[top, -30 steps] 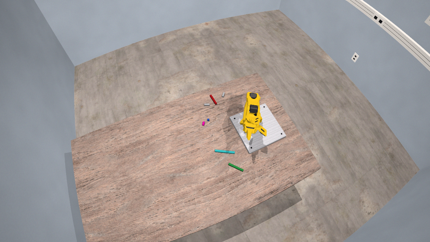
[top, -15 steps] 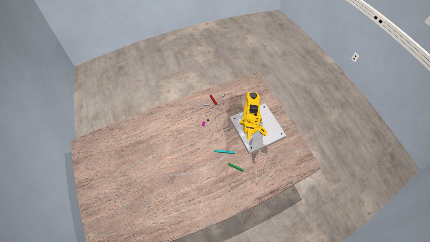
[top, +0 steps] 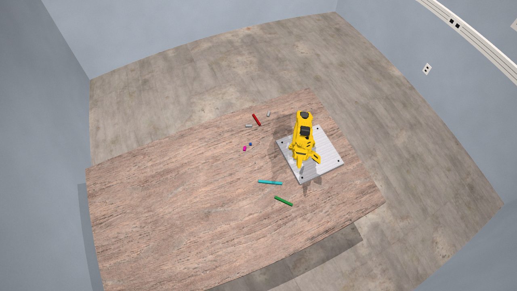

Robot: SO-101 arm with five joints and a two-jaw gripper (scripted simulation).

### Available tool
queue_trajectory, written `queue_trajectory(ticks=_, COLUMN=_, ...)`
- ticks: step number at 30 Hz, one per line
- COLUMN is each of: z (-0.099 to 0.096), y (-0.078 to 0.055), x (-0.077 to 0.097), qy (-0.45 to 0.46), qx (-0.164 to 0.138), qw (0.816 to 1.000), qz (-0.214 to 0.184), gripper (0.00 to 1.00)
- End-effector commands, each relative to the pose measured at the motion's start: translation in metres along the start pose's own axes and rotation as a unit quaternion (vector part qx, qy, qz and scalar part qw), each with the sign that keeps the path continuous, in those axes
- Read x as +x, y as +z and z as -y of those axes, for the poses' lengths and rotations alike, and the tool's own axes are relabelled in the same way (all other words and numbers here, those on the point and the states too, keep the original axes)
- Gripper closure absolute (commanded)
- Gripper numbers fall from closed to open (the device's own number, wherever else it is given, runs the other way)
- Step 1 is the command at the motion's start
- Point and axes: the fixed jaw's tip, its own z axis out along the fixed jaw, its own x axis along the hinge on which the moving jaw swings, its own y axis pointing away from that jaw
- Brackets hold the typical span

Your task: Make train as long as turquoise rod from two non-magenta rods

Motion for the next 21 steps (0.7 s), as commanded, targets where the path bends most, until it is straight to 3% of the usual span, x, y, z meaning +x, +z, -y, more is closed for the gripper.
queue_trajectory(ticks=1, z=-0.0036, y=0.0015, x=-0.0008, qy=0.000, qx=-0.009, qw=1.000, qz=0.002, gripper=0.00)
queue_trajectory(ticks=21, z=-0.0034, y=0.0014, x=0.0065, qy=0.028, qx=-0.008, qw=1.000, qz=-0.010, gripper=0.00)
